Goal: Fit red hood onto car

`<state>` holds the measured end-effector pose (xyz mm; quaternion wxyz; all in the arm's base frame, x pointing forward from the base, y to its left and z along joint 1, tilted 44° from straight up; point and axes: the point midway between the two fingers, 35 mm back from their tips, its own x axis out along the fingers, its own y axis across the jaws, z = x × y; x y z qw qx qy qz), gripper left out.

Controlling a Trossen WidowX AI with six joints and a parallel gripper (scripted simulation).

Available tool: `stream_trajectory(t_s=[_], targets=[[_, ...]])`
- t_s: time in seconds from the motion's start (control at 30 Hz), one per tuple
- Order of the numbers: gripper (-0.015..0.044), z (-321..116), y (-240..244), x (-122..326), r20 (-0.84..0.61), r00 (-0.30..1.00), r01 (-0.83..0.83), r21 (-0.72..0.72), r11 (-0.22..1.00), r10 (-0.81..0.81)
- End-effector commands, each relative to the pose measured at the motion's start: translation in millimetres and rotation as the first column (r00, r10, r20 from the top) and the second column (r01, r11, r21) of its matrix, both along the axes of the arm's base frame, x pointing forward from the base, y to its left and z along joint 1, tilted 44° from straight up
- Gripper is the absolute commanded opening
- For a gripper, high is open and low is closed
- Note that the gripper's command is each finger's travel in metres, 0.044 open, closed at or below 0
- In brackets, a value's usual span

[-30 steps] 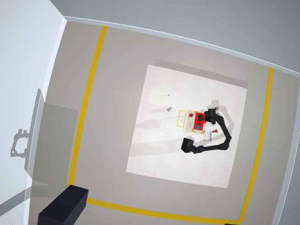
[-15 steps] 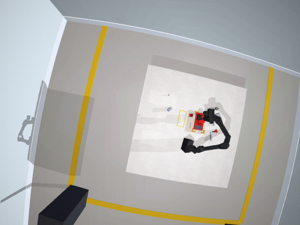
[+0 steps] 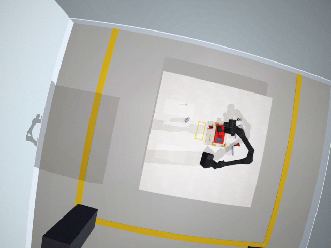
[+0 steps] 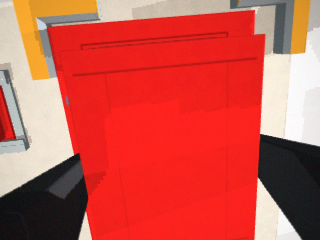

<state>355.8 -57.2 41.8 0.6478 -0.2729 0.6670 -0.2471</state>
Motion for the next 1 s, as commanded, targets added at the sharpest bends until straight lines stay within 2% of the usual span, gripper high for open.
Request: stream_trajectory(t_s=[0.0, 0.97], targets=[[0.0000, -0.4, -0.7, -0.4, -0.003, 1.000, -0.004, -0.006, 1.000, 0.004], [0.0000, -4.1, -5.8, -0.5, -0.003, 1.000, -0.004, -0.006, 1.000, 0.004]])
